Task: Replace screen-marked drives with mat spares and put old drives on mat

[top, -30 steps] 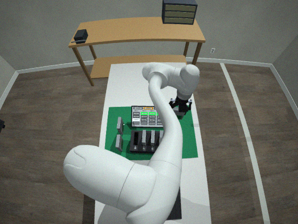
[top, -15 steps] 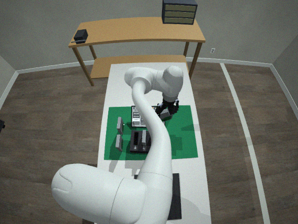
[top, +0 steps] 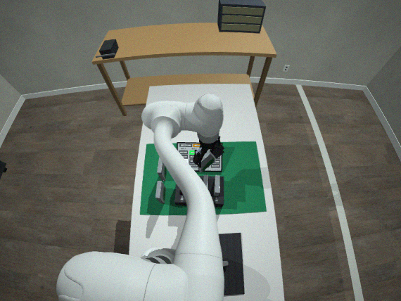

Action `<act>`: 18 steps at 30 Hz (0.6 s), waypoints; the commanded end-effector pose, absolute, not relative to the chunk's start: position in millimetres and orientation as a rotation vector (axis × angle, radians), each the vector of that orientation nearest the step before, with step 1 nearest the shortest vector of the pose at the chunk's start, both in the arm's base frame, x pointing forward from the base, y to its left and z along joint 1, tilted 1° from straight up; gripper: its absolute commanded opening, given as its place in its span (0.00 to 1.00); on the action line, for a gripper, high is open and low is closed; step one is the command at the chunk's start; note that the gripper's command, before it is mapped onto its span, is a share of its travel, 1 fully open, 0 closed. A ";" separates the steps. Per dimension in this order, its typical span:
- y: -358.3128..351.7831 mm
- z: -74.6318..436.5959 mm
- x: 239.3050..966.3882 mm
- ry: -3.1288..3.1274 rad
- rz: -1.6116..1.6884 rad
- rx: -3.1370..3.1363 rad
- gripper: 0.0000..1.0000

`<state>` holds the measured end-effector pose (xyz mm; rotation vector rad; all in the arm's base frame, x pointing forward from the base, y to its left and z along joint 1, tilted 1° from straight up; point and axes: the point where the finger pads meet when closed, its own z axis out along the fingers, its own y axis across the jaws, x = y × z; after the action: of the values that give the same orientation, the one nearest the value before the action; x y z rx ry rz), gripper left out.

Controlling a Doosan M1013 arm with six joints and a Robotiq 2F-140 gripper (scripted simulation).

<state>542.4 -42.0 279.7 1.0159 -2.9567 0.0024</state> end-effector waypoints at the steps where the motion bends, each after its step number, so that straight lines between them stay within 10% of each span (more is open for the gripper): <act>1: -18.3 280.1 533.7 -2.894 0.000 1.188 0.10; 18: 54.7 277.4 494.7 -2.600 -0.004 1.740 0.10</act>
<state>500.7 44.2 277.3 1.6605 -2.6492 -0.0029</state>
